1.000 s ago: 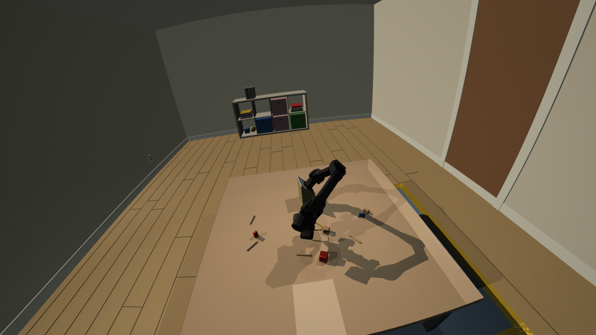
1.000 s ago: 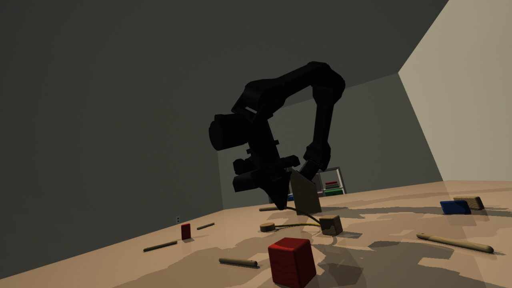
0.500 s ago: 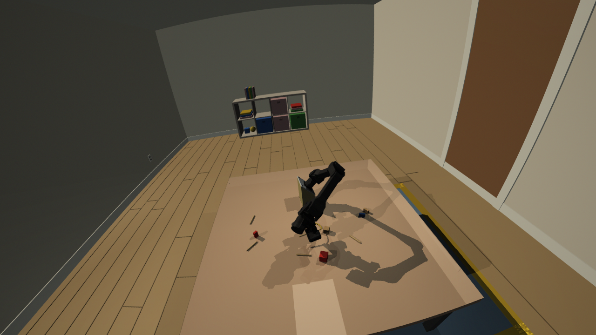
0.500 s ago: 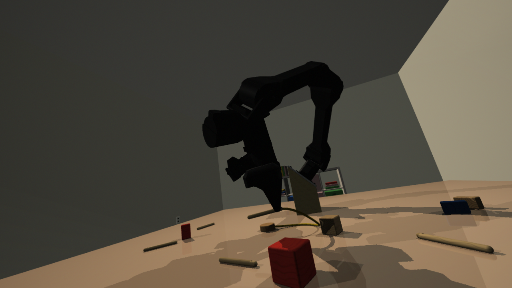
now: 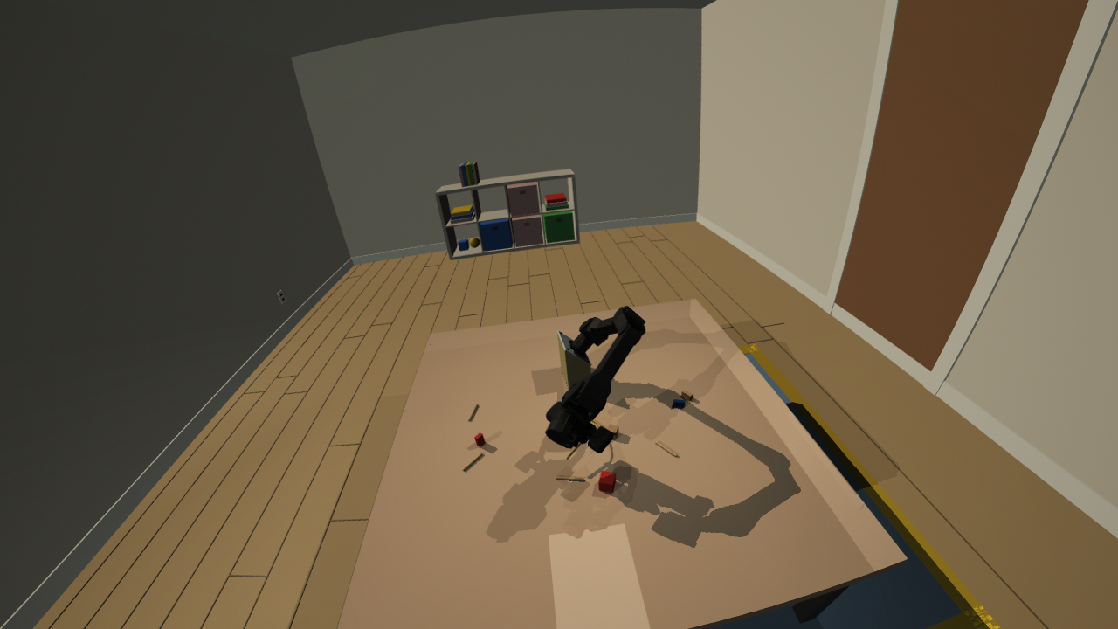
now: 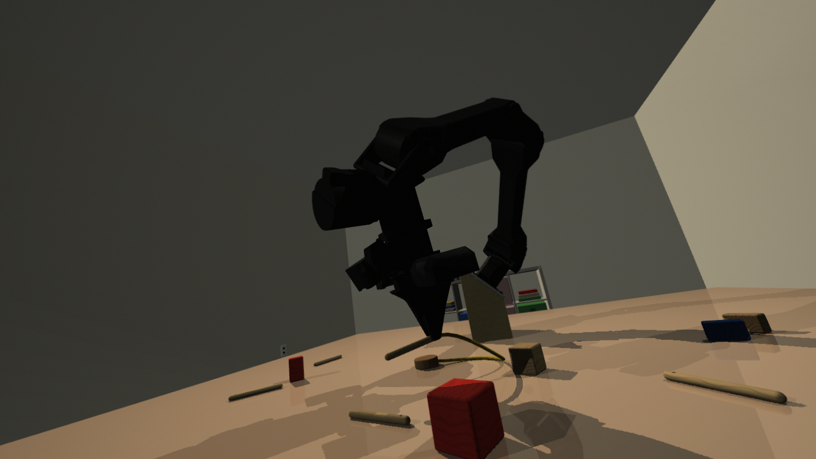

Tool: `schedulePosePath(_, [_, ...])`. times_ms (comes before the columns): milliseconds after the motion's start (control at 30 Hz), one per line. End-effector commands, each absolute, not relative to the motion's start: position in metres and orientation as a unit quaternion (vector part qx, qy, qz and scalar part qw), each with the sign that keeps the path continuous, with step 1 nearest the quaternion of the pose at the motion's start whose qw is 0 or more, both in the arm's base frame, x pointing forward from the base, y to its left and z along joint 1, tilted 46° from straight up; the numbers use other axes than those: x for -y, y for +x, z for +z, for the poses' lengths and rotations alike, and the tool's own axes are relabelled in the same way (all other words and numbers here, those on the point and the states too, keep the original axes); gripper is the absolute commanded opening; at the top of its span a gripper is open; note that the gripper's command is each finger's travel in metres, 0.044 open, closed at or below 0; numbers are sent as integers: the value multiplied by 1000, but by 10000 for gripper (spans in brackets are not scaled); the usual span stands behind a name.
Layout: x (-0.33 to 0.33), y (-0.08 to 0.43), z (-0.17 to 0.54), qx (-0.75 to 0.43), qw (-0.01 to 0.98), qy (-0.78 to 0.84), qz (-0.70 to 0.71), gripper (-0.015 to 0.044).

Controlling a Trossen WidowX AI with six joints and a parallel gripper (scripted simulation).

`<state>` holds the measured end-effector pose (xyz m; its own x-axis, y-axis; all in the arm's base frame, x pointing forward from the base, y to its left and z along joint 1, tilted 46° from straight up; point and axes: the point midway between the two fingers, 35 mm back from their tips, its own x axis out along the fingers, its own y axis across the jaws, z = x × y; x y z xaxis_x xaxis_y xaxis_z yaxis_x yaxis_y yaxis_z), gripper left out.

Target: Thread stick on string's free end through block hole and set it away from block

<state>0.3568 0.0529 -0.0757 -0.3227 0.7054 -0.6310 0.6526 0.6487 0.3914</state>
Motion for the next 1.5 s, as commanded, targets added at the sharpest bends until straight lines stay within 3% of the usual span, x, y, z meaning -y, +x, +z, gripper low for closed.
schedulePosePath(0, [-53,362,-77,-806,435,391,88,0])
schedulePosePath(767, [-52,388,-84,-691,575,176,401,0])
schedulePosePath(1467, [-51,411,-90,-485,613,-60,621,0])
